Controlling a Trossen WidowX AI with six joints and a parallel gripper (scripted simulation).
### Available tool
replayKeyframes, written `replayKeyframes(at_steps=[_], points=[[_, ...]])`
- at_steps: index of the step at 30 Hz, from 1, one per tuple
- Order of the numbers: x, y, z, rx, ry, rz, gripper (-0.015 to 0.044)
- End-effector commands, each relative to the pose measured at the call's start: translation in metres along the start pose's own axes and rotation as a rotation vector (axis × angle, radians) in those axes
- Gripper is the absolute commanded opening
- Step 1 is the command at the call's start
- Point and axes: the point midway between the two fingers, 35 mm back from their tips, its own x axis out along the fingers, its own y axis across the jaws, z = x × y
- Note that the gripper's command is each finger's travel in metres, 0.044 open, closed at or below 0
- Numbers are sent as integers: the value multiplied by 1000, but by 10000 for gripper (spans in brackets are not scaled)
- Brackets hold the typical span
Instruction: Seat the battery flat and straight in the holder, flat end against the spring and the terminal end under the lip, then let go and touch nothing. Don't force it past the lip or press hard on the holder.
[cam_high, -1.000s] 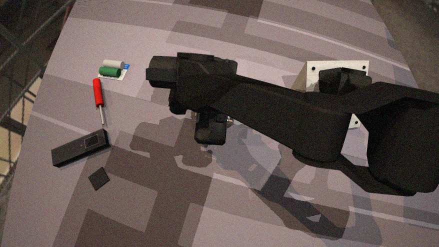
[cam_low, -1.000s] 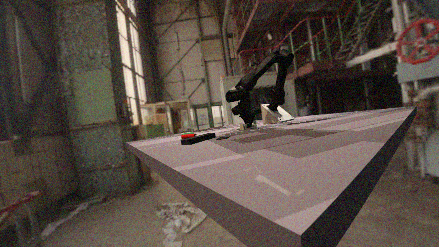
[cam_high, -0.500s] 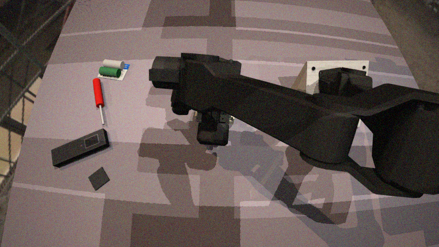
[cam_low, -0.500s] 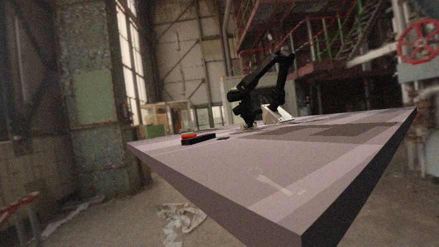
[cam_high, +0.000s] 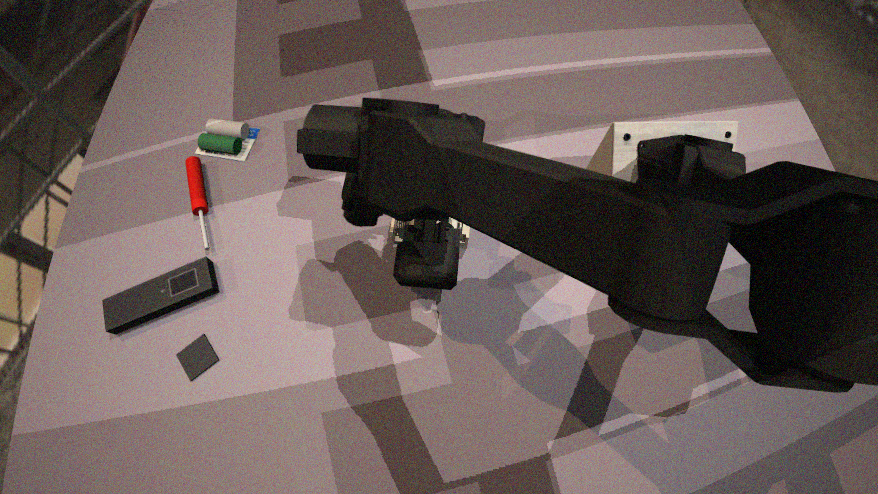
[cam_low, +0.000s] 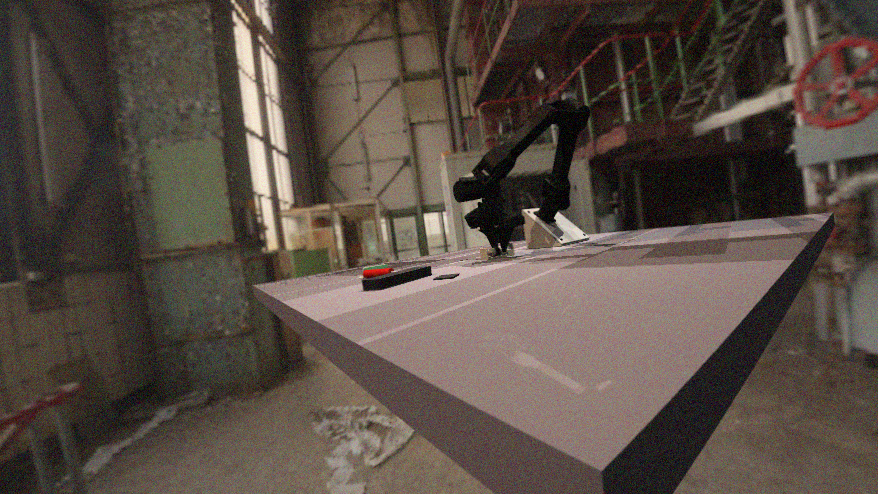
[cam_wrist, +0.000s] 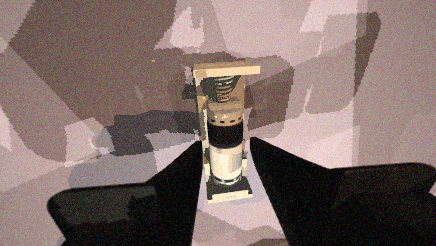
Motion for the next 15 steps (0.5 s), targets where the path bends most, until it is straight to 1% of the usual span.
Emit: replayKeyframes(at_steps=[1,4,5,7,13,14,15], points=[[-8,0,0,-8,-4,-4,185],[-8,0,0,-8,-4,-4,185],[-6,-1,1,-1,-4,0,212],[-18,-2,1,-2,-5,-3,264],[-76,-6,-3,-7,-5,-7,422],[-80,-6,-4,-8,-4,-7,440],[-82,-7,-3,-8,-4,-7,440]])
